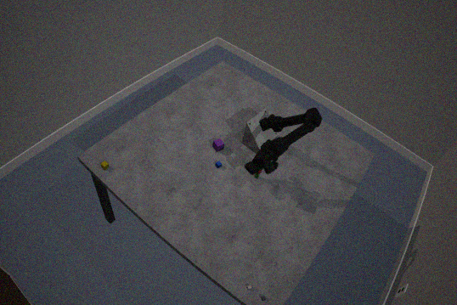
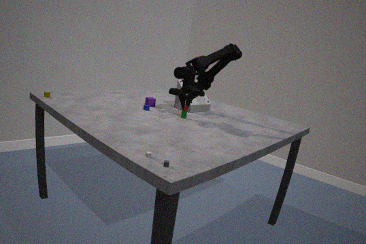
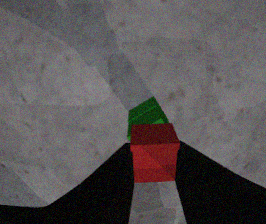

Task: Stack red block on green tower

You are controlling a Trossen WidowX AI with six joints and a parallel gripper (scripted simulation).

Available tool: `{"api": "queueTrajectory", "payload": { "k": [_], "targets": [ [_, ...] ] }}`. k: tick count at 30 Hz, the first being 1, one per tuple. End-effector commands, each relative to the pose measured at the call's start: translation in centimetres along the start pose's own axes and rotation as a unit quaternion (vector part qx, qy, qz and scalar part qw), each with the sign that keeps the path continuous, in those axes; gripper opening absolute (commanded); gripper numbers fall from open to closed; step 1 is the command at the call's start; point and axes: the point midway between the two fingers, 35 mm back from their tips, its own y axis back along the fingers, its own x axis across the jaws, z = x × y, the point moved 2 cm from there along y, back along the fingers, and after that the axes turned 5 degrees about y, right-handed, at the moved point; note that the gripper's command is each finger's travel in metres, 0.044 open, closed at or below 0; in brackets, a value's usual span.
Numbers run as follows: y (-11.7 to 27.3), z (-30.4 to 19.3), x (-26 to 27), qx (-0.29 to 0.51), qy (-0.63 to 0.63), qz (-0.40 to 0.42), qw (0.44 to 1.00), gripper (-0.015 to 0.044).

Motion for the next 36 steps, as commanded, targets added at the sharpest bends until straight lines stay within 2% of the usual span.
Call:
{"api": "queueTrajectory", "payload": {
  "k": [1, 18, 34, 36],
  "targets": [
    [-0.04, -0.05, -0.02, 0.001, -0.001, -0.001, 1.0, 0.0],
    [0.13, -0.06, -0.04, 0.002, -0.001, -0.001, 1.0, 0.0],
    [-0.06, -0.01, -0.01, 0.0, 0.0, 0.0, 1.0, 0.042],
    [-0.06, -0.01, -0.01, 0.0, 0.0, 0.0, 1.0, 0.044]
  ]
}}
